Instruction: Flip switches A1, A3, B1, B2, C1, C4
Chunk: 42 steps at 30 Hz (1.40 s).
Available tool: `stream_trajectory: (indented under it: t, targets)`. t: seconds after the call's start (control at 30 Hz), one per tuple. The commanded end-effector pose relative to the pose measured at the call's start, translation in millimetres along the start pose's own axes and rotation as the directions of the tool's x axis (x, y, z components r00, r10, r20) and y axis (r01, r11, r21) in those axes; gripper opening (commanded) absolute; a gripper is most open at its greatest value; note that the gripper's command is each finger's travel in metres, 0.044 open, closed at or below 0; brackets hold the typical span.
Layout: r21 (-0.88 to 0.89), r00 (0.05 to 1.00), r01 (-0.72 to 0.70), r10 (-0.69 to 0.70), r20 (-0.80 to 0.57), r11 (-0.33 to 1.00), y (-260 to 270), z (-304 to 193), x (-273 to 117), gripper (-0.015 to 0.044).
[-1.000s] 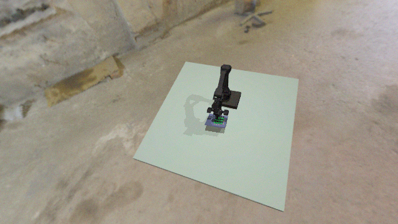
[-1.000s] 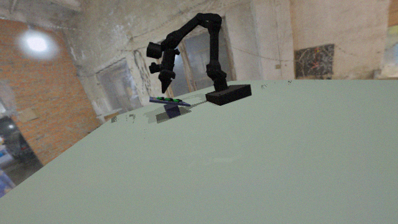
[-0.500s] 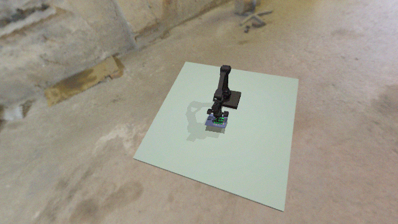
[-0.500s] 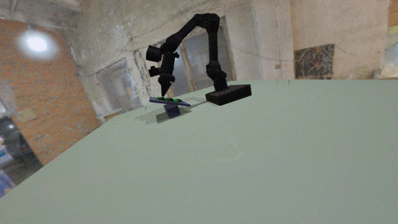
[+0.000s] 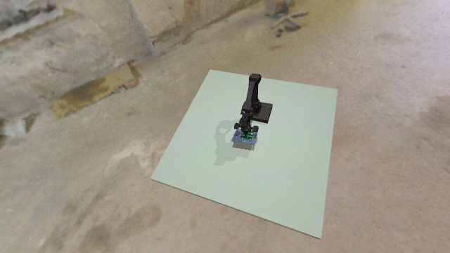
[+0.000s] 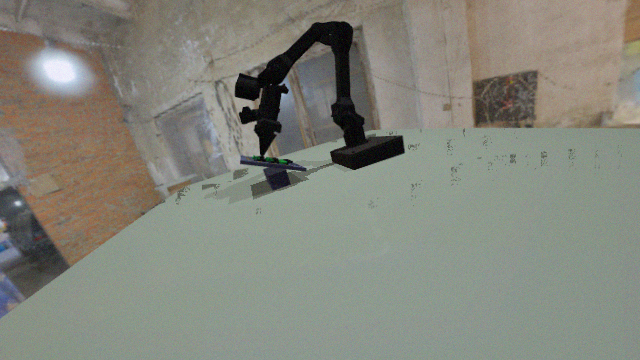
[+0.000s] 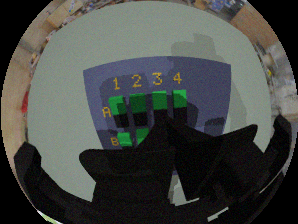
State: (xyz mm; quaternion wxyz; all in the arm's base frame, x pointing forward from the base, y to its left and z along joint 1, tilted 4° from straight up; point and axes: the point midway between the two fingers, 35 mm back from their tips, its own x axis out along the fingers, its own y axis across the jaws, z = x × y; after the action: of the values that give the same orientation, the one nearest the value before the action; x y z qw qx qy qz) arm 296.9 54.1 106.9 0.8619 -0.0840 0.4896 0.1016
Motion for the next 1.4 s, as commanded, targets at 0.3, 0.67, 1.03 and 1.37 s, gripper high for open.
stream_trajectory:
  t: [0.3,0.67,1.03,1.37]
  targets:
    - [-0.005,1.000,-0.005,0.005,0.002,1.000,0.7,0.2,1.6,0.0000]
    - [-0.005,1.000,-0.005,0.005,0.002,1.000,0.7,0.2,3.0,0.0000]
    - [-0.005,1.000,-0.005,0.005,0.002,1.000,0.7,0.1,4.5,0.0000]
    - [-0.005,1.000,-0.005,0.005,0.002,1.000,0.8,0.1,5.8,0.0000]
